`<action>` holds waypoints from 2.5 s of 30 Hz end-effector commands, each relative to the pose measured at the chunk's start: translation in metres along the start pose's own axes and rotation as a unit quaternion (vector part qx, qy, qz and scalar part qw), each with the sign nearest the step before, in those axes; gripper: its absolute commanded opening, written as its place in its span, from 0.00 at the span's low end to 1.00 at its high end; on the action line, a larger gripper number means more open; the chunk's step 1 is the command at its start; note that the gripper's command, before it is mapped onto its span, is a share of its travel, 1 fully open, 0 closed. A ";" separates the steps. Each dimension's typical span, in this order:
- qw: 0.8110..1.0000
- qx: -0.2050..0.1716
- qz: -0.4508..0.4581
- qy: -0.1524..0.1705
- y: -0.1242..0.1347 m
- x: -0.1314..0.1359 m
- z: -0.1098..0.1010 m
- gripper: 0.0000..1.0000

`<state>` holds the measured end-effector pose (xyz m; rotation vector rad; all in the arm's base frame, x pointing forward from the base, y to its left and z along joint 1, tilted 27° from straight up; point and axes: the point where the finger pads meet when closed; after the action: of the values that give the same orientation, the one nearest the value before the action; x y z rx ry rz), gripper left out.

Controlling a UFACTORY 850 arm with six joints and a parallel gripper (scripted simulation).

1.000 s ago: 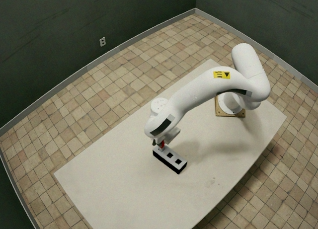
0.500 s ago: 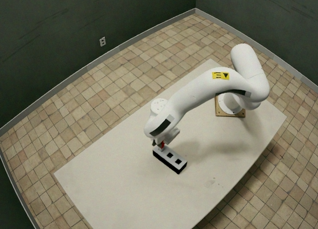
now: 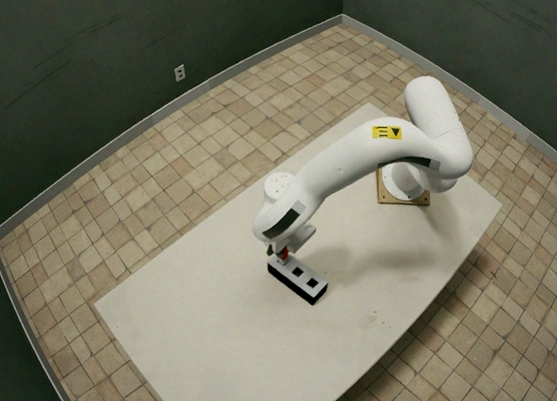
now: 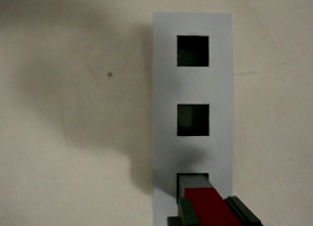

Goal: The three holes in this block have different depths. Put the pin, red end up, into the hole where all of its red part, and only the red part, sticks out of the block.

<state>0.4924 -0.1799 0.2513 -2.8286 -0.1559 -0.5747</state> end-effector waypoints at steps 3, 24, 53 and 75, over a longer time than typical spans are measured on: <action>1.000 -0.001 0.000 0.001 0.000 0.001 -0.001 0.00; 1.000 -0.001 0.000 0.001 0.000 0.001 0.003 0.00; 1.000 -0.001 0.000 0.001 0.001 0.001 0.007 0.00; 1.000 -0.001 0.000 0.001 0.001 0.000 0.011 0.00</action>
<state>0.4956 -0.1787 0.2438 -2.8289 -0.1561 -0.5752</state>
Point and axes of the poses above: the point where the finger pads meet when closed, its own z axis out along the fingers, its own x axis across the jaws, y = z × x, and after that the axes turned 8 degrees about -z, right-handed
